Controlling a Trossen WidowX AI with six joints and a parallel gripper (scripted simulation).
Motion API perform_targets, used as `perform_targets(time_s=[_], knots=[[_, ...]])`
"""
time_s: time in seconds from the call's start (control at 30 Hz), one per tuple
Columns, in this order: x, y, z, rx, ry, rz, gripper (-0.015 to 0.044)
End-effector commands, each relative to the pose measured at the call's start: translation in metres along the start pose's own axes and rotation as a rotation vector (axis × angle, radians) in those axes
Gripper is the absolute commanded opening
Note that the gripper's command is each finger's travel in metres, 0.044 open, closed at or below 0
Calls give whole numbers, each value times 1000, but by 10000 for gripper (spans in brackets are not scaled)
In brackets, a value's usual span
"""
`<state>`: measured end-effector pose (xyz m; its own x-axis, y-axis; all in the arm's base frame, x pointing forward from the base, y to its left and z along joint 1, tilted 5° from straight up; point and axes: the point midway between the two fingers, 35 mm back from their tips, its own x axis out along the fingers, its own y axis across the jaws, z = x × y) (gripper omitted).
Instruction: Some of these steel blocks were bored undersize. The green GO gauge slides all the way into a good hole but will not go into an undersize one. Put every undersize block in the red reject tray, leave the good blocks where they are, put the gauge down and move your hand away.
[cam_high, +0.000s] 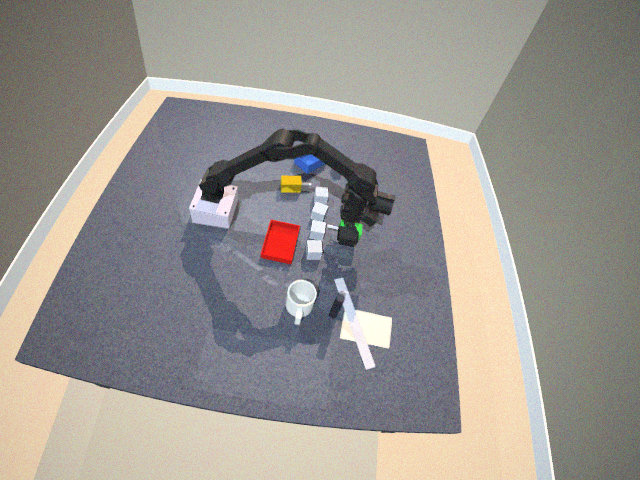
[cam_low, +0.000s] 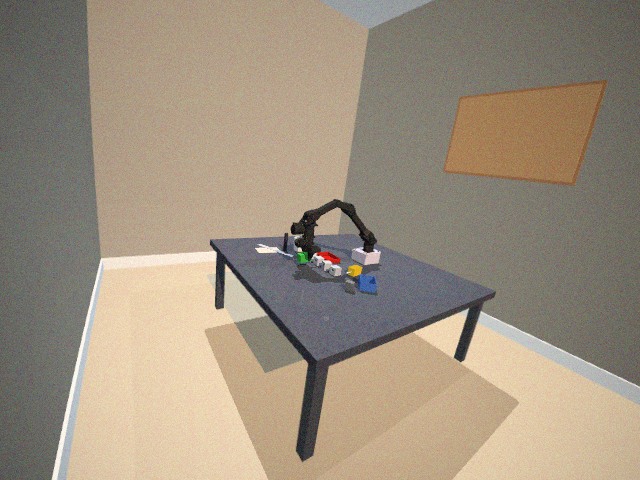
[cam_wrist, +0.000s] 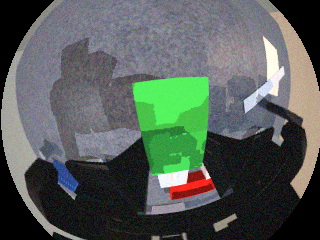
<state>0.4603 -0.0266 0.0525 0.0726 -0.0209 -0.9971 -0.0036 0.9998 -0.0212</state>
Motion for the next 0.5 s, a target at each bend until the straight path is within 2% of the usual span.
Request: perform_targets(time_s=[0.0, 0.13, 0.33, 0.47], knots=[[0, 0, 0, 0, 0, 0, 0], [-3, -2, 0, -7, -2, 0, 0], [-45, -60, -8, -204, -45, -13, 0], [-47, -63, -9, -211, -46, -13, 0]])
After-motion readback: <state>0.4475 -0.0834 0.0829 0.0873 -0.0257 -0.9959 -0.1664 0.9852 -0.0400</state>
